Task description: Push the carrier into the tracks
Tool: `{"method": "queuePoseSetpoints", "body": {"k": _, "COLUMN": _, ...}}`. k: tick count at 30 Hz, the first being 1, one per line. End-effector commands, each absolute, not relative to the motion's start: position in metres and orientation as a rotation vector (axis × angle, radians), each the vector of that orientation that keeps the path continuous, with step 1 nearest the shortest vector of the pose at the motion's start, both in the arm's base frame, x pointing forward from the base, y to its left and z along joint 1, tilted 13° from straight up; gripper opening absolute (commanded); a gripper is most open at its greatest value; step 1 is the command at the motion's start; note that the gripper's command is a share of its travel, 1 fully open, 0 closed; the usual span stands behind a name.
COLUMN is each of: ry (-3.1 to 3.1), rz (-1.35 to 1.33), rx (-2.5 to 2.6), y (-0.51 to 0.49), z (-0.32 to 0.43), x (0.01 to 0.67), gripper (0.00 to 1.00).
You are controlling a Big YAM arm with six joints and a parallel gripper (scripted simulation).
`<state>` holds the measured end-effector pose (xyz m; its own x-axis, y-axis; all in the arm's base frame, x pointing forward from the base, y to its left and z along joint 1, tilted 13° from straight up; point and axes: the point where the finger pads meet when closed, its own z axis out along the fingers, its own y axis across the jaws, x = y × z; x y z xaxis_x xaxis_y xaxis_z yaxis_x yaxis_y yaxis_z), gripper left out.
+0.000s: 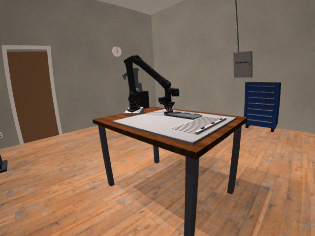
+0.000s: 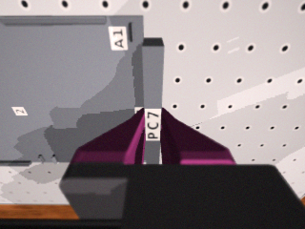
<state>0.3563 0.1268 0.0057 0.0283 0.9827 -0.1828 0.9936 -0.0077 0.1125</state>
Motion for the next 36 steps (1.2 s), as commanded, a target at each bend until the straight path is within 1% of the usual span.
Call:
{"method": "queuePoseSetpoints", "body": {"k": 1, "ry": 2.026, "rz": -0.012, "rx": 2.089, "y": 0.13, "z": 0.019, "x": 0.39, "gripper": 0.0}}
{"method": "queuePoseSetpoints", "body": {"k": 36, "ry": 2.02, "rz": 0.0, "rx": 2.086, "y": 0.129, "z": 0.024, "x": 0.423, "gripper": 0.0}}
